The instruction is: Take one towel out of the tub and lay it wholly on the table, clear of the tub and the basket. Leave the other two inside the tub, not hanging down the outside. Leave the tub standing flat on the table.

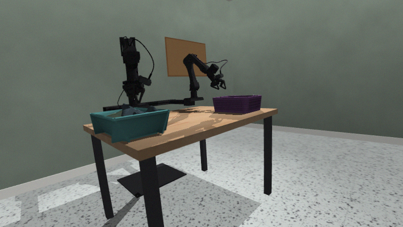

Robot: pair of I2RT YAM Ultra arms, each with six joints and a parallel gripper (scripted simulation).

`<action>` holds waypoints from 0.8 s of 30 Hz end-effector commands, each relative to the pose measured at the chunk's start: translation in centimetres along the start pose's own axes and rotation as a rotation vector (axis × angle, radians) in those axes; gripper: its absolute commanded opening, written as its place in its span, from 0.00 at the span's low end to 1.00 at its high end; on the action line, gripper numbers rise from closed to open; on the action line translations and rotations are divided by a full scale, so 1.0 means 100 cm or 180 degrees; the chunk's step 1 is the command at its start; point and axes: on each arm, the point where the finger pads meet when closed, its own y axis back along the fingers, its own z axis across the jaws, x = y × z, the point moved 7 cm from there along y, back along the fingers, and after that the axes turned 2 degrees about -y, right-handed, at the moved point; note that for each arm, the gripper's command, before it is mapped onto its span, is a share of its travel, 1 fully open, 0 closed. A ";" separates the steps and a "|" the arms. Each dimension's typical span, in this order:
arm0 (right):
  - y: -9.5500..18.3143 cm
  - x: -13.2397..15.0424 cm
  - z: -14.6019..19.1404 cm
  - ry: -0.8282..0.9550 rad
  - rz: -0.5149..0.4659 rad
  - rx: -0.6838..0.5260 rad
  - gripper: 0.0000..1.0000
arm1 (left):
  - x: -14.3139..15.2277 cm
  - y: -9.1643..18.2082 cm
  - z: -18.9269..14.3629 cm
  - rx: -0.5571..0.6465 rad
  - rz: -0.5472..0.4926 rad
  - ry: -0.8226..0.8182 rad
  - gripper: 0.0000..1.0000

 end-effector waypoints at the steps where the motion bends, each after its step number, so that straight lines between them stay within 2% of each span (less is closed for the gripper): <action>1: -0.010 0.002 -0.003 -0.0006 -0.0028 0.0056 0.65 | -0.005 0.002 -0.001 0.0006 -0.0050 -0.0005 1.00; 4: -0.013 0.002 -0.003 -0.0007 -0.0028 0.0056 0.65 | -0.005 0.002 -0.001 0.0006 -0.0050 -0.0005 1.00; 5: 0.004 -0.007 -0.019 -0.0012 -0.0153 0.0259 0.65 | -0.005 0.002 -0.001 0.0006 -0.0050 -0.0005 1.00; 6: -0.012 -0.004 -0.014 -0.0011 -0.0090 0.0156 0.65 | -0.005 0.002 -0.001 0.0006 -0.0050 -0.0005 1.00; 9: -0.030 0.002 -0.004 -0.0008 -0.0030 0.0055 0.65 | -0.005 0.002 -0.001 0.0006 -0.0050 -0.0005 1.00; 19: -0.060 -0.001 -0.008 -0.0006 -0.0059 0.0093 0.65 | -0.005 0.002 -0.001 0.0006 -0.0050 -0.0005 1.00; 24: -0.048 -0.005 -0.013 -0.0010 -0.0120 0.0192 0.65 | -0.005 0.002 -0.001 0.0006 -0.0050 -0.0005 1.00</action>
